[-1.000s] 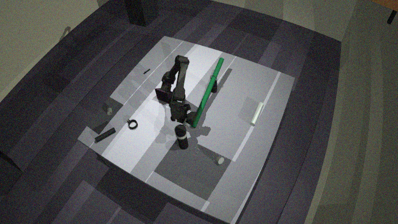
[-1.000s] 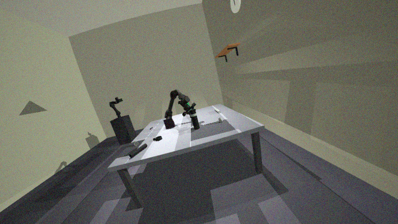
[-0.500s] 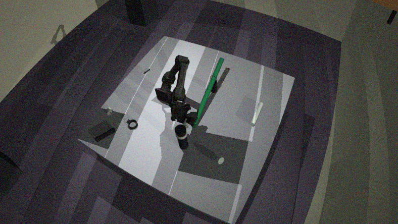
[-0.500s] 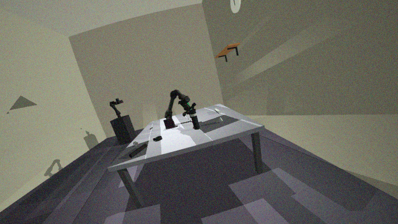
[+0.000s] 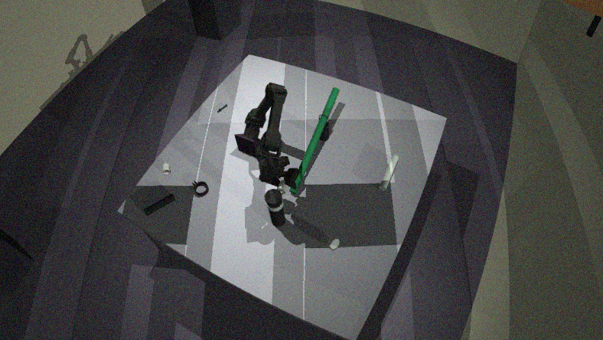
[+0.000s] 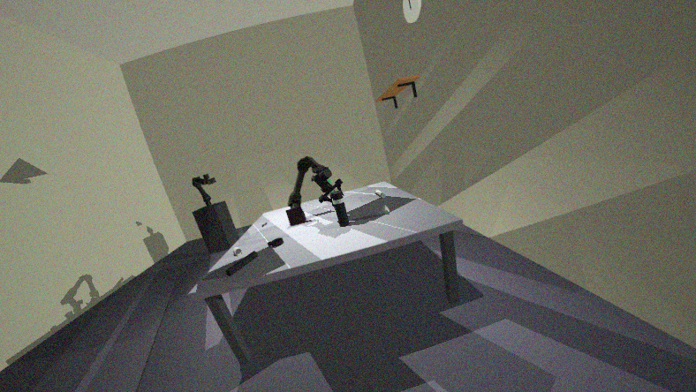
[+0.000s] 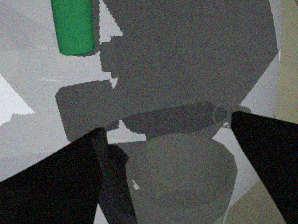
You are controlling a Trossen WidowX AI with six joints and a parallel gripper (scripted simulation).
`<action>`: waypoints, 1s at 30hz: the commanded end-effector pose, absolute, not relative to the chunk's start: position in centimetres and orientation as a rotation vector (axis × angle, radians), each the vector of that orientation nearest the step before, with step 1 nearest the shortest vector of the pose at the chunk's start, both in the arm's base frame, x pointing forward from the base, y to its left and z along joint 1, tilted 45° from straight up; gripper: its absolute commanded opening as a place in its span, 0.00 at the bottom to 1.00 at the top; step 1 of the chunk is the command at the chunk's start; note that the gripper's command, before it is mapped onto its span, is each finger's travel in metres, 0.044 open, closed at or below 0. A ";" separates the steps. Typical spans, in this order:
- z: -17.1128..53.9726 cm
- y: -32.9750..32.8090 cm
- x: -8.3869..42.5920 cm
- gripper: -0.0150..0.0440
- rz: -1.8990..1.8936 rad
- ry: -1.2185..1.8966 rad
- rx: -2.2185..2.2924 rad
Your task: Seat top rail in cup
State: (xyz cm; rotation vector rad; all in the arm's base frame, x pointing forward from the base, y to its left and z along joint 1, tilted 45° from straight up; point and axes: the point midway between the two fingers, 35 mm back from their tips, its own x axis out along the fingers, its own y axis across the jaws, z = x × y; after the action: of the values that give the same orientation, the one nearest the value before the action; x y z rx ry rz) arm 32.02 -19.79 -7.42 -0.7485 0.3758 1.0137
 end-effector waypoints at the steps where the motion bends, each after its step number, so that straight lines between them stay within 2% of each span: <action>1: -5.5 -19.9 32.0 1.00 1.014 0.366 -0.764; 12: -2.6 -19.9 31.9 1.00 1.001 0.391 -0.719; 22: 5.5 -19.2 31.0 1.00 0.681 0.805 0.078; 30: 11.0 -17.7 29.5 1.00 0.358 1.018 0.662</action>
State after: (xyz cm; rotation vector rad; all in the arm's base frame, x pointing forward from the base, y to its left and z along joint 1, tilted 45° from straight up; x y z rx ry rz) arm 31.14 -19.25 5.00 0.0623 0.7880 0.6939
